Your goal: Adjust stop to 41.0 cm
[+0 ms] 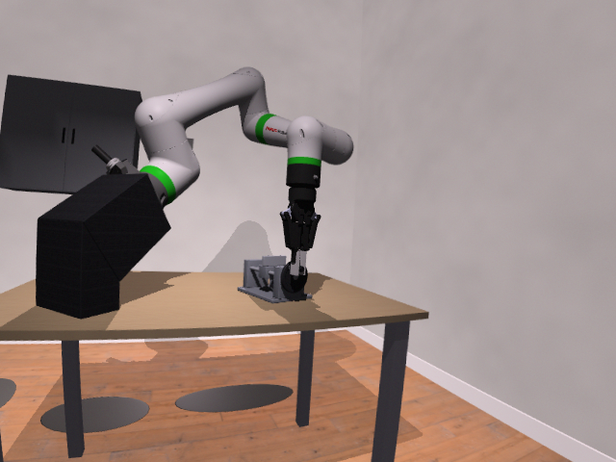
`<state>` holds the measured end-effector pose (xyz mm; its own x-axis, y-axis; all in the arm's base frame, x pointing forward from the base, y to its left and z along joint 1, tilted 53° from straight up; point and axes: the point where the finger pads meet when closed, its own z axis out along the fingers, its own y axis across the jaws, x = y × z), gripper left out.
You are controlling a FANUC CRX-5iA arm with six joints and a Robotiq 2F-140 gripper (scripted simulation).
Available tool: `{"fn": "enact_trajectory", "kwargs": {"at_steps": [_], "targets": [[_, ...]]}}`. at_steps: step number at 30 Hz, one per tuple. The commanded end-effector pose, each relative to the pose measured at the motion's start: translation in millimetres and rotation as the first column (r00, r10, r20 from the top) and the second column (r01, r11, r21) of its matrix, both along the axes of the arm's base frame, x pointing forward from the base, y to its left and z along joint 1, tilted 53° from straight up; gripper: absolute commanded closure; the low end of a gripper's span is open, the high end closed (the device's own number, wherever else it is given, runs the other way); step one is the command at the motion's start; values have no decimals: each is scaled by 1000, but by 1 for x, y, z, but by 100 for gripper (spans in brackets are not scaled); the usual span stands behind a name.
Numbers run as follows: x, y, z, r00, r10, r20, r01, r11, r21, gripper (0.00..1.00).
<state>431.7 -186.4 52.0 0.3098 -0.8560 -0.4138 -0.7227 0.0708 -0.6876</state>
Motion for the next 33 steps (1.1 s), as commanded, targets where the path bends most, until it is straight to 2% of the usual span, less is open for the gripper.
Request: {"fn": "enact_trajectory", "kwargs": {"at_steps": [1, 33], "targets": [[0, 0, 1, 1000, -1, 0, 1, 1000, 0, 96], [8, -4, 13, 1000, -1, 0, 1, 1000, 0, 96]]}}
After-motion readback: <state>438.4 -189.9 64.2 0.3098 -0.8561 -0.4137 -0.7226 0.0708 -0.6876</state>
